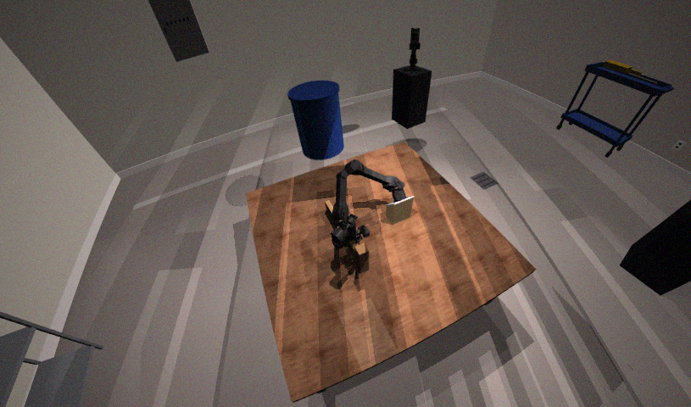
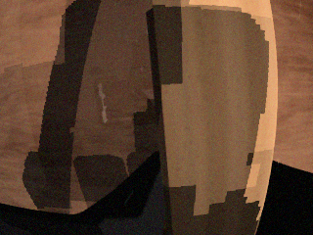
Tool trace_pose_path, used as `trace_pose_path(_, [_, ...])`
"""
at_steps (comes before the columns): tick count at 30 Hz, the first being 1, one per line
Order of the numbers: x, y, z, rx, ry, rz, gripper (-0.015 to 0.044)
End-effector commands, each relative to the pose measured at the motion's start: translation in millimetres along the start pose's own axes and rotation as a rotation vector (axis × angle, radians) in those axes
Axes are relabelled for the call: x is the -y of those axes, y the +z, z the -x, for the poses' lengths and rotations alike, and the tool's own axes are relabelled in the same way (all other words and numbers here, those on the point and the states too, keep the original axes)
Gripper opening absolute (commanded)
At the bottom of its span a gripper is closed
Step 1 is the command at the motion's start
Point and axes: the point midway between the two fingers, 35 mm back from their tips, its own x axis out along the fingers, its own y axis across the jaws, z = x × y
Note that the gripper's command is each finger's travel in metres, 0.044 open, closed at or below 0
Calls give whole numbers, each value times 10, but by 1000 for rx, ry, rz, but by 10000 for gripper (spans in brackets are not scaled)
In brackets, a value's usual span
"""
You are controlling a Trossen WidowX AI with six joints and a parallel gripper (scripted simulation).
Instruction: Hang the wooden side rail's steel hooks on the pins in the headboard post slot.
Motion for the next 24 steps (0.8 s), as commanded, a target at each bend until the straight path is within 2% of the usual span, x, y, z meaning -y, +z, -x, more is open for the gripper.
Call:
trace_pose_path(1, [-5,-13,-14,-6,2,0,0])
trace_pose_path(2, [-5,-13,-15,-6,2,0,0])
trace_pose_path(14, [1,-1,-1,0,0,0,315])
trace_pose_path(19, [-3,-5,299,-6,1,0,440])
trace_pose_path(24, [2,-3,403,-8,1,0,440])
